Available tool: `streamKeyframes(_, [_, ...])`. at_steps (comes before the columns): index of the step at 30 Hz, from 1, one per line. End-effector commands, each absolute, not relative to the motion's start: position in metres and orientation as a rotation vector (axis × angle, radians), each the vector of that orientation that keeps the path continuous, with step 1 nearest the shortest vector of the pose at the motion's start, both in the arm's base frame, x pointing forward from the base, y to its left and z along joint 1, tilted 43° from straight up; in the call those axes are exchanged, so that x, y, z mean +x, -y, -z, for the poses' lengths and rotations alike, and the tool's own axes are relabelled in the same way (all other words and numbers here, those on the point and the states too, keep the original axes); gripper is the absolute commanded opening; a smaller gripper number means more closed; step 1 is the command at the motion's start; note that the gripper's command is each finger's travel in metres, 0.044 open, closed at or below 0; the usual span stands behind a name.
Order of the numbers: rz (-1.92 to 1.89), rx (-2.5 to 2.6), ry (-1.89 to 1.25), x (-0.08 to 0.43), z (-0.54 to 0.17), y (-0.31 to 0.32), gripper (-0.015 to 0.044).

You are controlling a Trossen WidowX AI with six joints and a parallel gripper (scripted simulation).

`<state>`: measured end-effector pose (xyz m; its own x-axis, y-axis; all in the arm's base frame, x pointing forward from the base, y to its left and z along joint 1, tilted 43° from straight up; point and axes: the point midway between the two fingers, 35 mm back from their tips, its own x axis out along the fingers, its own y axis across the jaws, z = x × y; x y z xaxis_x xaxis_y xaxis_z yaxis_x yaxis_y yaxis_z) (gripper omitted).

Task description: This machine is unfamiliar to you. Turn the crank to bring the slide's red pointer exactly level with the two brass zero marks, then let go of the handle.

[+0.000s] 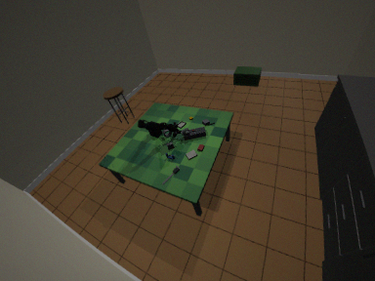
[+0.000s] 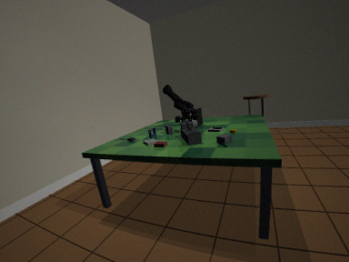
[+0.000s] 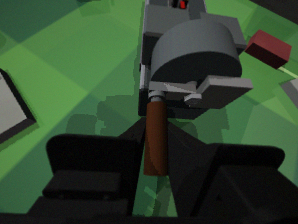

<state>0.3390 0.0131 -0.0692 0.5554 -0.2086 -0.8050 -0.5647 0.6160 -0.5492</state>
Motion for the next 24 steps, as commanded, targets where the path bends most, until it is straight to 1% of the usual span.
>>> streamKeyframes(1, [-0.258, -0.916, -0.982, 0.339, 0.062, -0.02, 0.0])
streamKeyframes(24, [-0.258, -0.915, -0.981, 0.348, 0.04, -0.024, 0.0])
